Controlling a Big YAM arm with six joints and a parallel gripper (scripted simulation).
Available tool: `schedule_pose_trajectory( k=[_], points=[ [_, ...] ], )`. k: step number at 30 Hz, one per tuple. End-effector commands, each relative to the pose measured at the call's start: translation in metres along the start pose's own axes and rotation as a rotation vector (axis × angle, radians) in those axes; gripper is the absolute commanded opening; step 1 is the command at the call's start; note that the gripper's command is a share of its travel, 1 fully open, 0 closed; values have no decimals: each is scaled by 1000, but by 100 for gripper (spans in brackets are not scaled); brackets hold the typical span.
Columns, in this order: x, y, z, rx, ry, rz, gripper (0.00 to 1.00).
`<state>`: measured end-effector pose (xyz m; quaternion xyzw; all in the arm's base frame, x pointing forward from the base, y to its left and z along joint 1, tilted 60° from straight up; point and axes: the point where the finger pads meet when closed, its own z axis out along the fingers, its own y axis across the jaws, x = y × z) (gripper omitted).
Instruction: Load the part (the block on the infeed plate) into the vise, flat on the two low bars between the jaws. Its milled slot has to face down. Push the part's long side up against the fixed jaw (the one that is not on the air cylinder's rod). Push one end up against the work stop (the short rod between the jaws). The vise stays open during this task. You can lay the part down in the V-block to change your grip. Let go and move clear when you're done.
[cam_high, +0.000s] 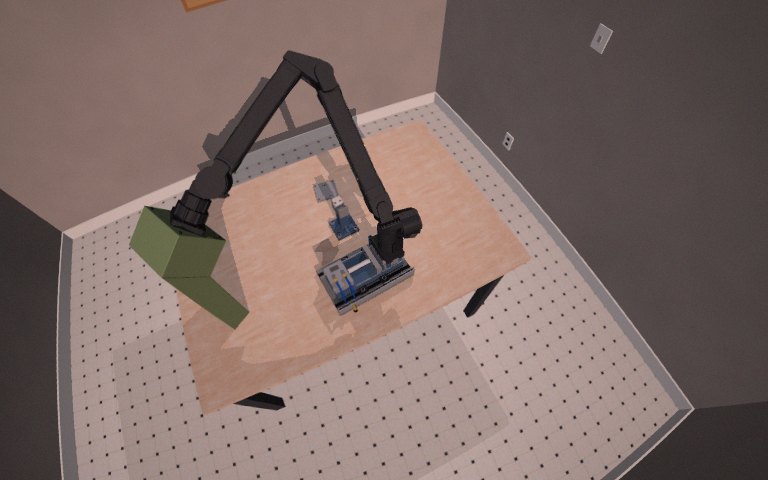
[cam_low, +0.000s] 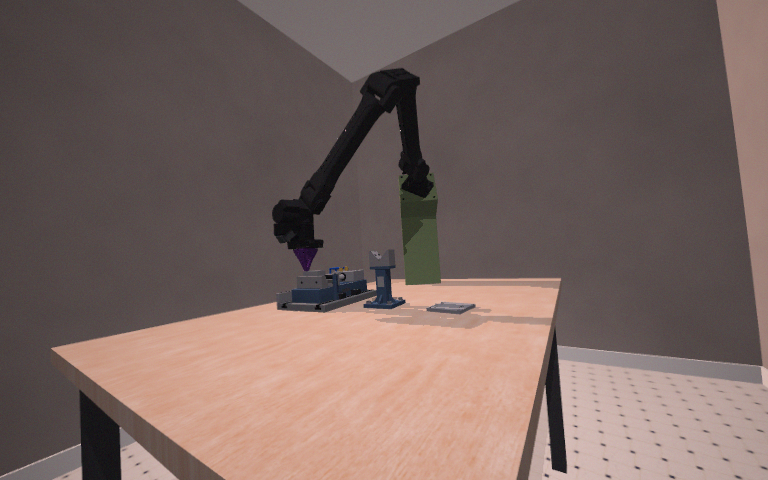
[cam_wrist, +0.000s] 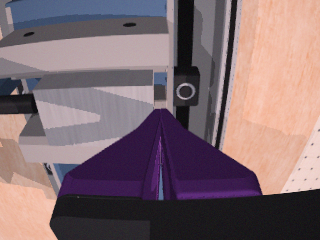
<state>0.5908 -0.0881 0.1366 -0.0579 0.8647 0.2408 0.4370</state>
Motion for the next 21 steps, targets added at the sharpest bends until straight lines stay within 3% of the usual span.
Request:
schedule_pose_trajectory(
  k=[1, 21],
  points=[
    [-8, 21, 6, -22, -10, -20, 0],
    [-5, 23, 8, -22, -5, -15, 0]
  ],
)
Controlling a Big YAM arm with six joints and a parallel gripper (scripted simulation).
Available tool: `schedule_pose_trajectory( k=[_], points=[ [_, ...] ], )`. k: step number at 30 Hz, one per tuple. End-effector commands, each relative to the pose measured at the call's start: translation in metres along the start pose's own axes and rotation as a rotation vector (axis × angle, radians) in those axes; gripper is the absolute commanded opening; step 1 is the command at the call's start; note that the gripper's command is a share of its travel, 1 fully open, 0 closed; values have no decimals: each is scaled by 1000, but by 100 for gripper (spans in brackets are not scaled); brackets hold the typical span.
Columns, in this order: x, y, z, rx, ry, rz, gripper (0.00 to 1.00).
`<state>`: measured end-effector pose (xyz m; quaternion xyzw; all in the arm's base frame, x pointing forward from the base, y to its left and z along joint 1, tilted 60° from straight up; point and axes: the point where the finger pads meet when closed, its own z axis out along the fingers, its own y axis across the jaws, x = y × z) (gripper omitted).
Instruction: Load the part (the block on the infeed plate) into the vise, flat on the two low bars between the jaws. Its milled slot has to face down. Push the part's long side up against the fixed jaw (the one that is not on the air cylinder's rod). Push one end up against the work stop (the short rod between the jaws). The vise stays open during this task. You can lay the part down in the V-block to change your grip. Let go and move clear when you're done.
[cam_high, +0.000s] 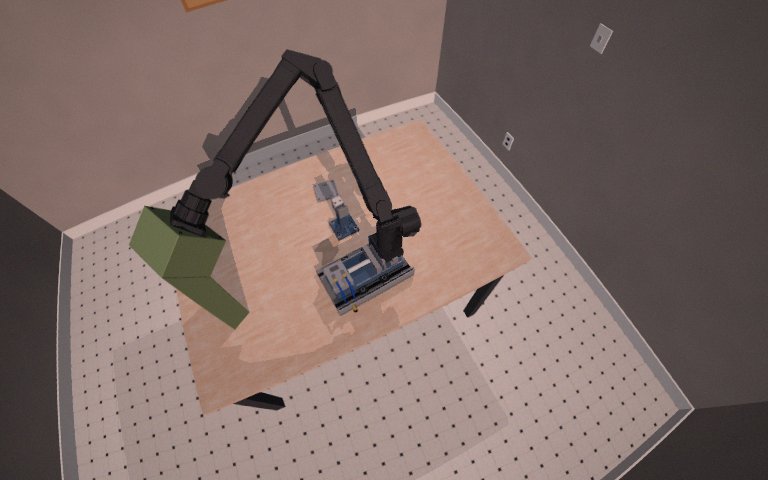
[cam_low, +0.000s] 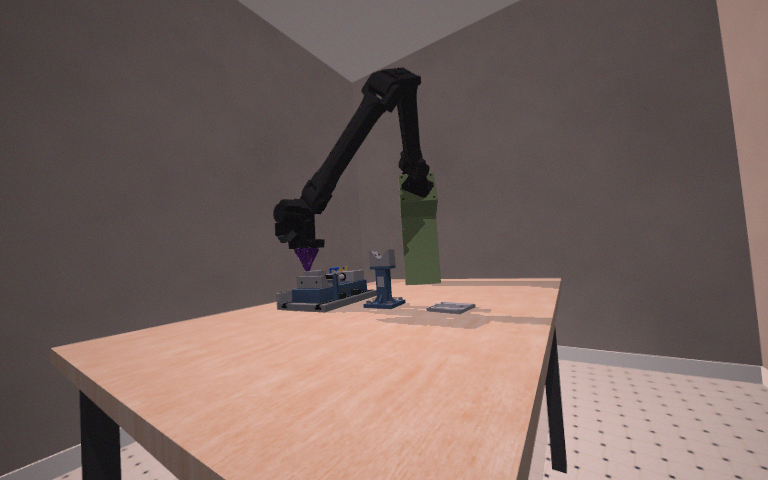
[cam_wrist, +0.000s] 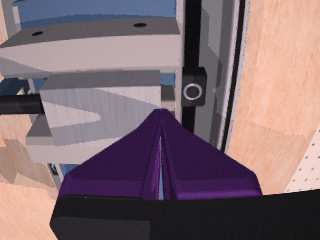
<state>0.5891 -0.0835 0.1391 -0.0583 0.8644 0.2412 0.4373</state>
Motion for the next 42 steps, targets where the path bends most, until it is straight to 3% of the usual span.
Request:
schedule_pose_trajectory(
  k=[1, 42],
  points=[
    [-4, 18, 8, -21, -4, -15, 0],
    [-4, 22, 8, -21, -4, -14, 0]
  ],
)
